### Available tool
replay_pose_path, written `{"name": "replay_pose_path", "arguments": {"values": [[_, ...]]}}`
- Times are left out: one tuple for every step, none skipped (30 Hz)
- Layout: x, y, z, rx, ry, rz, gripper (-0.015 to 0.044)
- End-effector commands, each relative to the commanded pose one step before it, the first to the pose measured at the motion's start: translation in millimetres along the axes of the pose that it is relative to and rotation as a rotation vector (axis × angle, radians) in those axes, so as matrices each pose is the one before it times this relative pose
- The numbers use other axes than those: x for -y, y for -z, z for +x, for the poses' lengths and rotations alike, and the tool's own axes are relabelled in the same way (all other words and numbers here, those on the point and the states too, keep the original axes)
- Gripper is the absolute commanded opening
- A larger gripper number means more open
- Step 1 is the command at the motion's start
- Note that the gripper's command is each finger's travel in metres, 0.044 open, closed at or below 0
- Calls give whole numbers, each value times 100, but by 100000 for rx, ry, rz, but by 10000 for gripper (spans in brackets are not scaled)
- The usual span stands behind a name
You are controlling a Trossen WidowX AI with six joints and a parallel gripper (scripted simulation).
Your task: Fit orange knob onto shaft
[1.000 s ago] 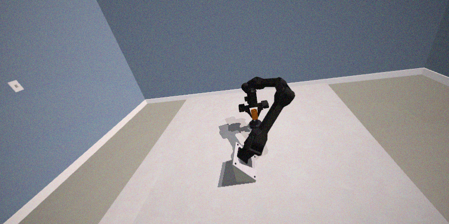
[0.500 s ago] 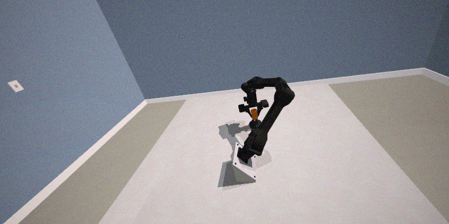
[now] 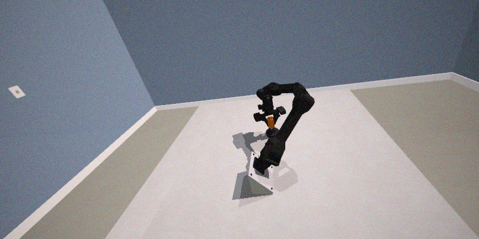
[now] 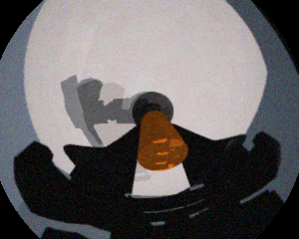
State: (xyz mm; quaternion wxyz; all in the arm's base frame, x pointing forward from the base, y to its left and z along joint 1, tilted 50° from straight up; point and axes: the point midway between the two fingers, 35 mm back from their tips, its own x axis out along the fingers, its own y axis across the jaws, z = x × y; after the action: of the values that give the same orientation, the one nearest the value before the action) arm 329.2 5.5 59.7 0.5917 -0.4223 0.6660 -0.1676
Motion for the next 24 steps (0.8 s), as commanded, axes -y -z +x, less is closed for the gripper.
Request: {"name": "replay_pose_path", "arguments": {"values": [[-58, -35, -11, 533, -194, -427, 0], [-25, 5, -92, 0, -4, -1, 0], [1, -4, -90, 1, -4, -1, 0], [30, -14, -98, 1, -3, 0, 0], [25, -13, -51, 0, -1, 0, 0], [31, -23, -60, 1, -1, 0, 0], [37, -11, -63, 0, -1, 0, 0], [4, 1, -7, 0, 0, -873, 0], [8, 3, -12, 0, 0, -1662, 0], [15, 2, -16, 0, 0, -2818, 0], [25, -2, -20, 0, 0, -3217, 0], [43, -9, -26, 0, 1, -3864, 0], [70, -17, -30, 0, 1, -4370, 0], [84, -20, -19, 0, 2, -3089, 0], [59, -15, 2, 0, 2, -782, 0], [75, -24, 19, 0, 3, -262, 0], [60, -30, 27, 0, 3, 2, 0], [69, -39, 32, 1, 4, 3, 0], [77, -48, 31, 1, 4, 3, 0], [59, -65, 26, 2, 3, 4, 0], [-12, -32, 23, 1, 0, 1, 0], [0, 3, 15, 0, 1, 0, 0], [23, -2, 3, 0, 1, 0, 0], [8, -7, -10, 0, 0, 0, 0]]}}
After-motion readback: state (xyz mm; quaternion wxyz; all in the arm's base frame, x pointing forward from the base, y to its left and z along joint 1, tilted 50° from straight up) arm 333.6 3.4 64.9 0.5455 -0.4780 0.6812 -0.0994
